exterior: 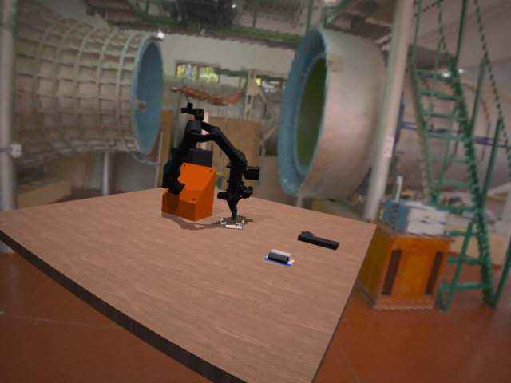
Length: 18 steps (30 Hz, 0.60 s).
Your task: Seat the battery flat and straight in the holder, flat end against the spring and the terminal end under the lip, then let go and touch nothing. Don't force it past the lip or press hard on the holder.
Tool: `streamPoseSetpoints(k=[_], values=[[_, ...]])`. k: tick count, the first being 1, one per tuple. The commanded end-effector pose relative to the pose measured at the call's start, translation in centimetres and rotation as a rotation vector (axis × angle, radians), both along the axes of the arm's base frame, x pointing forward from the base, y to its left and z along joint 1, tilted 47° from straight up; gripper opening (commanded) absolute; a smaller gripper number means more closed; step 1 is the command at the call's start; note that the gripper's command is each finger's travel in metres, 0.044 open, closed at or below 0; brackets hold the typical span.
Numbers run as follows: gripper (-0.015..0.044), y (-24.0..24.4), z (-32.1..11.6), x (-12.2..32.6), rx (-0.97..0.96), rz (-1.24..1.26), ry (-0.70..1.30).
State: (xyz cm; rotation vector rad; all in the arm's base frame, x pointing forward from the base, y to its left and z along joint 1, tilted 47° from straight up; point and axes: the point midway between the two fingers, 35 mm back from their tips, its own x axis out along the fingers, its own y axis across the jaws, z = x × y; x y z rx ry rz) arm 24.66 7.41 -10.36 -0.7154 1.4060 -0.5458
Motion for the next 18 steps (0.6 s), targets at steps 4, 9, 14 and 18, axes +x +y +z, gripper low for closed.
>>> streamPoseSetpoints(k=[4,9,14,18], values=[[0.0000,0.9,-0.9,0.0,0.004,-0.004,0.000],[0.0000,1.5,-1.5,-0.1,0.005,-0.004,-0.001],[0.0000,2.0,-2.1,-0.2,0.005,-0.004,-0.001],[0.0000,2.5,-2.6,-0.3,0.005,-0.004,-0.001]])
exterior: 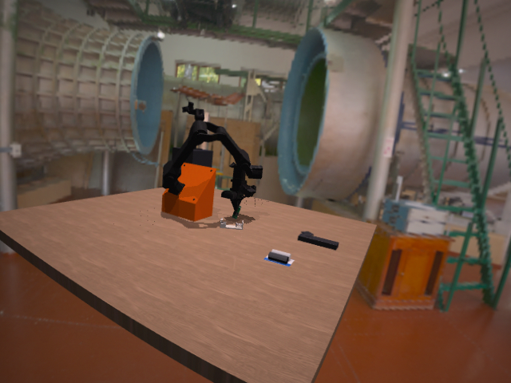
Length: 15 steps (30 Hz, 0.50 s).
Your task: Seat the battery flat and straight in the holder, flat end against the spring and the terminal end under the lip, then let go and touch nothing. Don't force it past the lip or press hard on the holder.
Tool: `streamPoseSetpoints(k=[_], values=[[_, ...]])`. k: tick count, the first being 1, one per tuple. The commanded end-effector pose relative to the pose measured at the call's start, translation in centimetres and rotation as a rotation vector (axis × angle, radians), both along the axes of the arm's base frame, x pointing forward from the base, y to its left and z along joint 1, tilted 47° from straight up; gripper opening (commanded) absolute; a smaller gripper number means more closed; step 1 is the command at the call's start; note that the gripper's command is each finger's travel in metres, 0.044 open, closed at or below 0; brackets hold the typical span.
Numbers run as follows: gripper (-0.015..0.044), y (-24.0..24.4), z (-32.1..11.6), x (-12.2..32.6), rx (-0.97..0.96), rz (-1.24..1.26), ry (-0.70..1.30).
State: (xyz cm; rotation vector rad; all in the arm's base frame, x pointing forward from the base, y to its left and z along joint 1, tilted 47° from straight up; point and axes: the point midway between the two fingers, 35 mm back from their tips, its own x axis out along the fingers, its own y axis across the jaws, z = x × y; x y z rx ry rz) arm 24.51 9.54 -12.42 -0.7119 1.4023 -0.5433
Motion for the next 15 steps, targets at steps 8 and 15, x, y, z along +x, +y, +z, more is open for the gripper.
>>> streamPoseSetpoints(k=[8,15], values=[[0.0000,1.0,-1.3,-0.3,0.001,-0.006,0.003],[0.0000,3.6,0.9,-0.5,0.004,-0.002,0.005]])
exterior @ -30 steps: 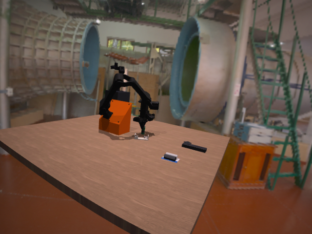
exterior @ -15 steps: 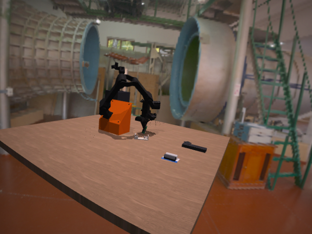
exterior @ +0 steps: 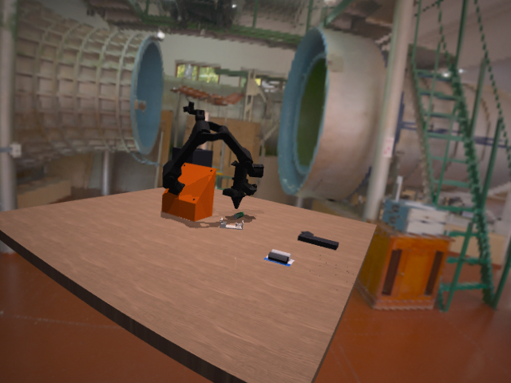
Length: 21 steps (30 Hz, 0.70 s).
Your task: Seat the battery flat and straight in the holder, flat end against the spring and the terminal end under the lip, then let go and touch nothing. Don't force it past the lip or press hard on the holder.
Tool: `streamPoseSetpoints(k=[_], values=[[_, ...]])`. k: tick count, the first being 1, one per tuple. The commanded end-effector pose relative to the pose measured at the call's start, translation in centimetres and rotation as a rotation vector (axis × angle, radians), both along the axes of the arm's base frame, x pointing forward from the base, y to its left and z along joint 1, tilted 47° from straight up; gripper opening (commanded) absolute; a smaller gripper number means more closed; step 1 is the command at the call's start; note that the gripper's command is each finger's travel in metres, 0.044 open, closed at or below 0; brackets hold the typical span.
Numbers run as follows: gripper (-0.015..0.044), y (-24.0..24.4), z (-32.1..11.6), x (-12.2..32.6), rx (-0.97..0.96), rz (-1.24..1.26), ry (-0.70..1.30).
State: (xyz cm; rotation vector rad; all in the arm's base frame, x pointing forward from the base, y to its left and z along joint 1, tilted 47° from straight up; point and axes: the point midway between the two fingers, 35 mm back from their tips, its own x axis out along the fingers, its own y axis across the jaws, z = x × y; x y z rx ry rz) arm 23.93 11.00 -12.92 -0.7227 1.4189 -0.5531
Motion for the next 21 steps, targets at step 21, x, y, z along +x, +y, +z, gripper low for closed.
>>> streamPoseSetpoints(k=[21], values=[[0.0105,4.9,3.6,-0.3,0.042,-0.158,-0.188]])
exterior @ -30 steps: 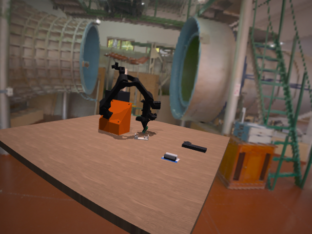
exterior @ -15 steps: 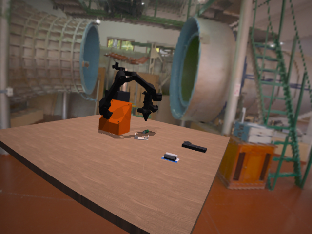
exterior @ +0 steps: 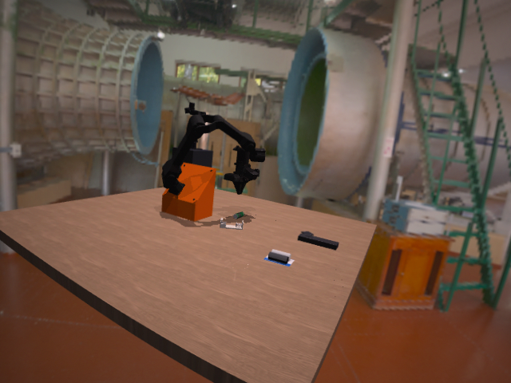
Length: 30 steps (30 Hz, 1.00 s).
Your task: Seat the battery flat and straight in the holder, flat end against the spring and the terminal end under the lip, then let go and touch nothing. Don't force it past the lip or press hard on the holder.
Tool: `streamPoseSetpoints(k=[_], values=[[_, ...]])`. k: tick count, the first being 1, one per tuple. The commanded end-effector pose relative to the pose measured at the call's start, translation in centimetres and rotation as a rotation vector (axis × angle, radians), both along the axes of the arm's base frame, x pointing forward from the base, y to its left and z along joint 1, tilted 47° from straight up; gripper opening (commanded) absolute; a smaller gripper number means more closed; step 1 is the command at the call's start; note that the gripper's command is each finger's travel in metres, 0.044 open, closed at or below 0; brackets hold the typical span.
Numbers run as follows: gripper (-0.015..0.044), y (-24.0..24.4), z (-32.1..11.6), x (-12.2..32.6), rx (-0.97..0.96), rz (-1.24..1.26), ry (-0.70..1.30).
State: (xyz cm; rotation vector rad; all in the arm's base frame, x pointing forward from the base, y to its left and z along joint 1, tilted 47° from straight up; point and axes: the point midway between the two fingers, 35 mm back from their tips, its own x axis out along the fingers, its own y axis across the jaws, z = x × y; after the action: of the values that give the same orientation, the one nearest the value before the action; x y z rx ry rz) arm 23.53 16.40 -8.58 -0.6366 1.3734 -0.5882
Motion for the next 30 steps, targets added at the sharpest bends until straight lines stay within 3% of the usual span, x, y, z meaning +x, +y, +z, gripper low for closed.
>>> streamPoseSetpoints(k=[1,5,14,30], values=[[0.0131,-0.7,-1.2,0.1,0.022,-0.180,-0.180],[0.0236,-1.5,-2.7,0.3,0.064,-0.456,-0.463],[0.0243,-3.3,-5.9,0.4,0.148,-1.025,-1.048],[0.0243,-3.4,-5.9,0.4,0.149,-1.036,-1.059]])
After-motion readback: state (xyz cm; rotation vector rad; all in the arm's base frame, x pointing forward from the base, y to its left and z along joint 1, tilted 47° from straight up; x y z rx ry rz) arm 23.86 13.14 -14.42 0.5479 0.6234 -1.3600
